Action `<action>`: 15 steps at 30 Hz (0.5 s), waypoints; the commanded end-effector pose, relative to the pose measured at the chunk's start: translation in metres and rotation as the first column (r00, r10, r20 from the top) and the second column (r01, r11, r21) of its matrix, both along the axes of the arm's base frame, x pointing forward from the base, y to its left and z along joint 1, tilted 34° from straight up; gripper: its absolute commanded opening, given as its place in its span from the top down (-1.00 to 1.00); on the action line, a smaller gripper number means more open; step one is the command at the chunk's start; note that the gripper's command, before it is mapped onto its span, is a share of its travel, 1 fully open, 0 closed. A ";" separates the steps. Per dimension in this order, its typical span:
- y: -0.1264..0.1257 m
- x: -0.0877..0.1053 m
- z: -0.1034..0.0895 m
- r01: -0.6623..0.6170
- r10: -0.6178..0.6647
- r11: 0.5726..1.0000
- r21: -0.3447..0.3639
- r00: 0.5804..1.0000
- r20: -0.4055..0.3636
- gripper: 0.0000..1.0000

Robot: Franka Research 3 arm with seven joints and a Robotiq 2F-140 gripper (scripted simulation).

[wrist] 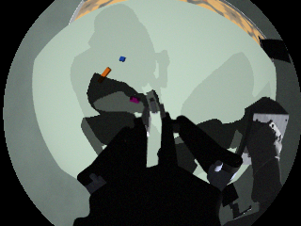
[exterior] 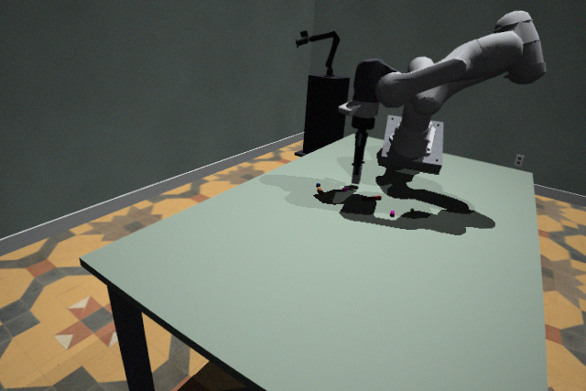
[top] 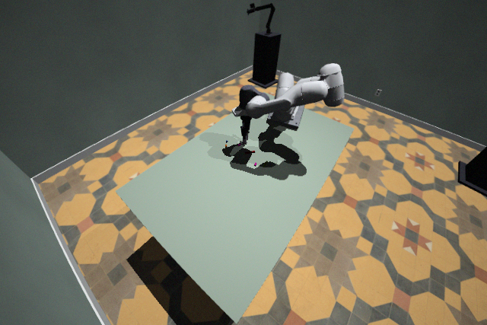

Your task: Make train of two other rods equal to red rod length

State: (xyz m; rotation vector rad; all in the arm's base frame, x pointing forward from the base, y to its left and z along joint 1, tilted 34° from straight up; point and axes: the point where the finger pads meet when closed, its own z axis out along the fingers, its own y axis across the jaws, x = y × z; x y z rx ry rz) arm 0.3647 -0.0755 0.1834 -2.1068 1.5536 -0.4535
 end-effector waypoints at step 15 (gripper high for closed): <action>-0.002 0.006 -0.004 -0.005 0.005 1.000 -0.014 1.000 0.011 0.71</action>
